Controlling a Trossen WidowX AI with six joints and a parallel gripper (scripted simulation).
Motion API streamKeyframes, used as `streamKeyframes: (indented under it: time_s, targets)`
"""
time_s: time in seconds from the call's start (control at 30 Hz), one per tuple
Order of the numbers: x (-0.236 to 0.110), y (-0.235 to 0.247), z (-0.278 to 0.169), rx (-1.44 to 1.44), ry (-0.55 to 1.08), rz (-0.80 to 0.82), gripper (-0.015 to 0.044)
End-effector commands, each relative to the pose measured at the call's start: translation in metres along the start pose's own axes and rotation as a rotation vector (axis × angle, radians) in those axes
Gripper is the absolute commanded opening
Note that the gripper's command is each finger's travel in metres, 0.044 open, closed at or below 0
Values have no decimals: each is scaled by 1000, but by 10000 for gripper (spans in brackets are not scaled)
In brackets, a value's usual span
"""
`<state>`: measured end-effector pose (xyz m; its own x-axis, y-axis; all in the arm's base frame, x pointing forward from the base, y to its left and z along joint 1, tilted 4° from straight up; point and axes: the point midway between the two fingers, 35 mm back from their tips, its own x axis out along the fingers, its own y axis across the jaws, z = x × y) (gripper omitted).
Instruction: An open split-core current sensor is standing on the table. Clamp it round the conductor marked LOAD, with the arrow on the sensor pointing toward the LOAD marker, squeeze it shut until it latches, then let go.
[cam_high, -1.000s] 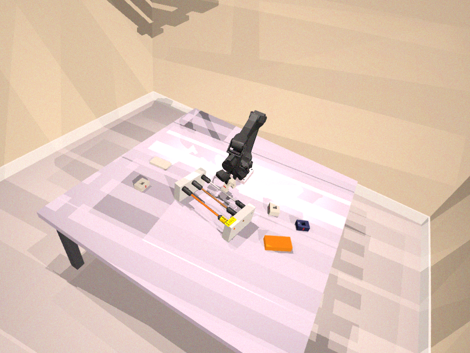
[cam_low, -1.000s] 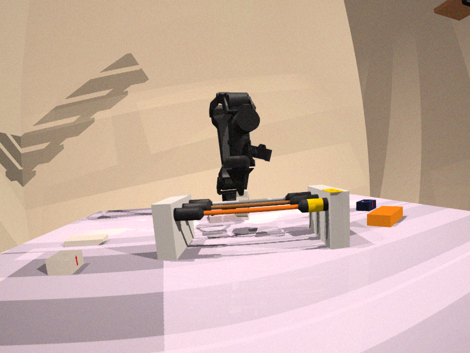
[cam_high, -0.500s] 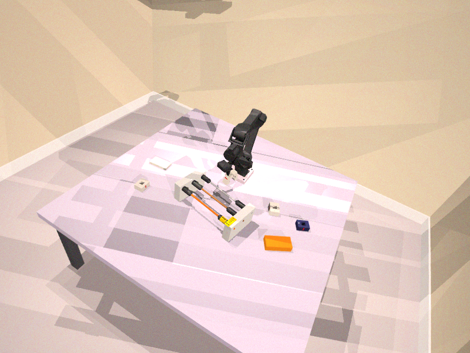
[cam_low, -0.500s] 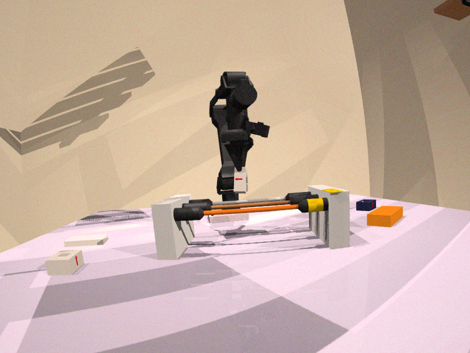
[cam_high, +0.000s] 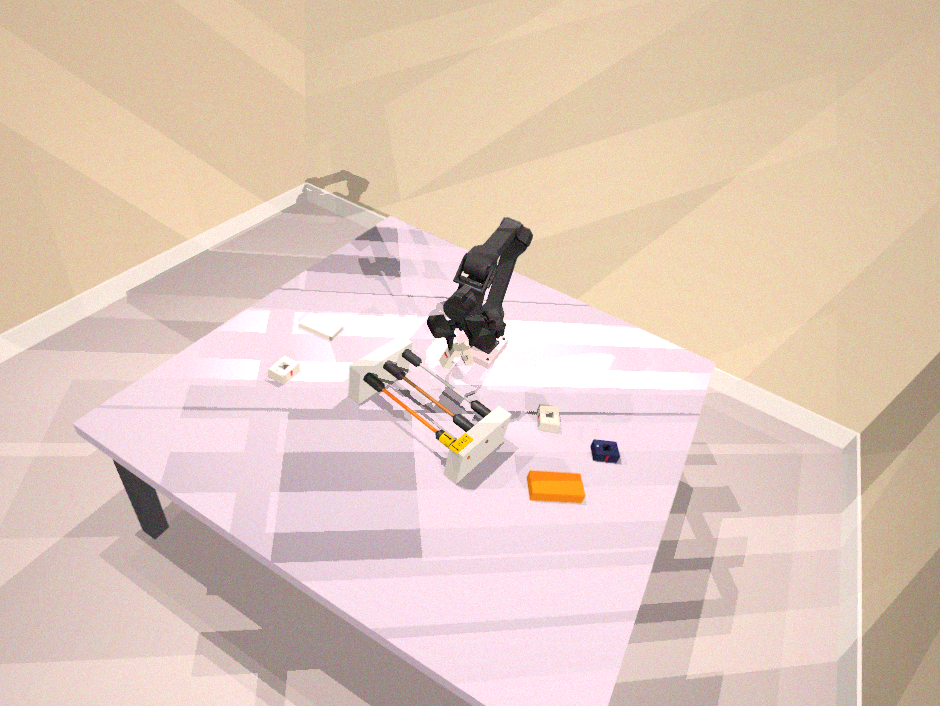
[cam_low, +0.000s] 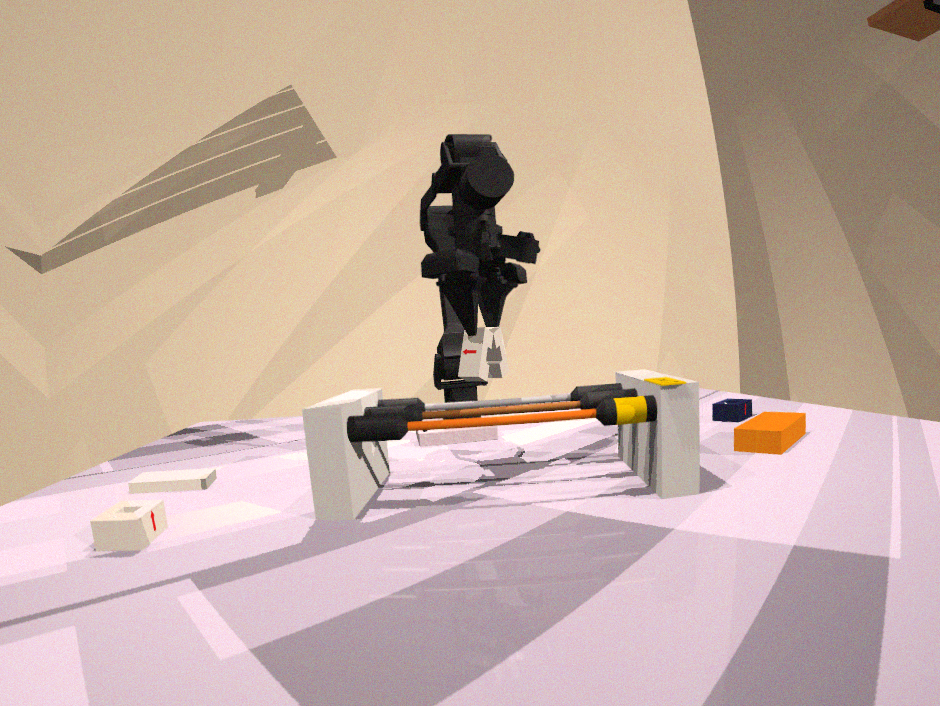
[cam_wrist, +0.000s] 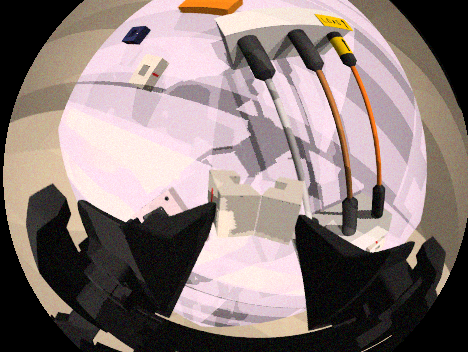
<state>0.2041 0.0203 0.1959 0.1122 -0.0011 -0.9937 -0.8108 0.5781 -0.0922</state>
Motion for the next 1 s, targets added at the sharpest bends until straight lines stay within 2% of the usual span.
streamKeyframes:
  time_s: [0.0,0.97]
  targets:
    - [-1,-8,6,121,-11,-11,0]
    - [1,-61,38,1166,-105,-51,0]
